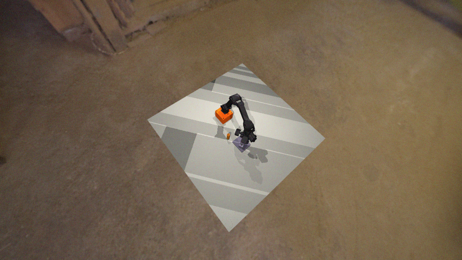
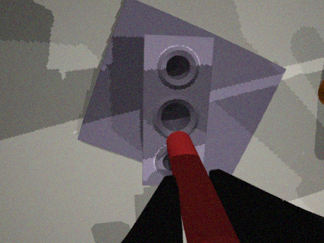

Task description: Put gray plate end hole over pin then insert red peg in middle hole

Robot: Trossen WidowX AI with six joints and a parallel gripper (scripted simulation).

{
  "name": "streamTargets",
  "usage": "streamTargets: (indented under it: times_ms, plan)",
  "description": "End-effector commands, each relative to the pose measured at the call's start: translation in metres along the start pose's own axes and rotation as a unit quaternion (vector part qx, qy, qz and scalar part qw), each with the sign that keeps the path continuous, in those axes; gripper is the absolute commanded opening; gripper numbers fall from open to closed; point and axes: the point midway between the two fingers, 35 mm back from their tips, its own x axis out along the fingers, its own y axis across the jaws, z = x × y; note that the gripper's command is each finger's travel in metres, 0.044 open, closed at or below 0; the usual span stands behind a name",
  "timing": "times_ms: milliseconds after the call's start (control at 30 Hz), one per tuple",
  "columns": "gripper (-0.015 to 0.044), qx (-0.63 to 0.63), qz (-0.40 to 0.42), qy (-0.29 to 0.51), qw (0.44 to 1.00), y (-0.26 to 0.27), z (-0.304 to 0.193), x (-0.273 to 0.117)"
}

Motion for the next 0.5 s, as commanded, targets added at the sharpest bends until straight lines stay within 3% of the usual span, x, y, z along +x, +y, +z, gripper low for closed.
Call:
streamTargets:
  times_ms: [0, 467]
  plan:
    - [0.0, -0.003, 0.0, 0.003, 1.0, 0.0, 0.009, 0.0014]
    - [0.0, -0.003, 0.0, 0.003, 1.0, -0.0003, 0.009, 0.001]
